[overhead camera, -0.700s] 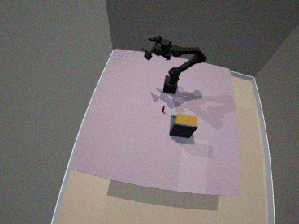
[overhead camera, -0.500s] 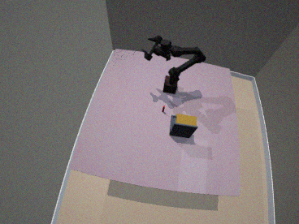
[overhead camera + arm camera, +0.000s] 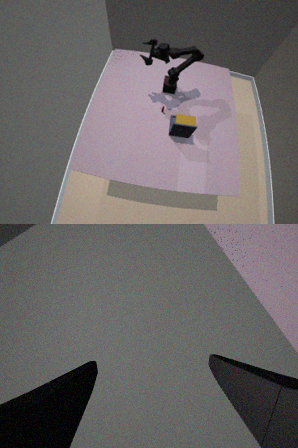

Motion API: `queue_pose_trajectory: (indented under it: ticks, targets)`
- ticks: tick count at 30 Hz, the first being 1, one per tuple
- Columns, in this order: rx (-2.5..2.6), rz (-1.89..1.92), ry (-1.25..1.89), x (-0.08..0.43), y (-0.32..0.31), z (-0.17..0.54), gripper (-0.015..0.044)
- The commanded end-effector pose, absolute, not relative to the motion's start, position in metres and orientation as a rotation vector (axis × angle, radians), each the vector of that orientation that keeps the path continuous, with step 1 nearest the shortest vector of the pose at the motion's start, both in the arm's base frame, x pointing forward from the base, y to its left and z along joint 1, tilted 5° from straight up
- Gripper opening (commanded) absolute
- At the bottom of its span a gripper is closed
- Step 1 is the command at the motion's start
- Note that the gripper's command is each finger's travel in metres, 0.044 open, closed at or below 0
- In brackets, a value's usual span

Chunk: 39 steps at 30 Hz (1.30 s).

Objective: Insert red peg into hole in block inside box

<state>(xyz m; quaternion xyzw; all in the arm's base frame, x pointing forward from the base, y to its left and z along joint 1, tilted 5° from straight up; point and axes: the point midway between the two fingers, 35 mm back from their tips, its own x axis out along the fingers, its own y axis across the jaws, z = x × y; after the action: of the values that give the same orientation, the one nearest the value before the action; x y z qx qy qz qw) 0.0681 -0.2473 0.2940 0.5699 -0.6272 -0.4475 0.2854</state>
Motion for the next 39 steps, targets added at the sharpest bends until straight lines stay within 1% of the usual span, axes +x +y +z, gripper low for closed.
queue_pose_trajectory:
  ticks: [1,19,39]
  targets:
    - [1.472,-1.278,-1.499,0.08,-0.247,0.285,0.044]
    - [1.183,-1.434,-0.85,0.124,-0.239,0.257,0.044]
    - [0.751,-1.383,-0.22,0.168,-0.22,0.225,0.044]
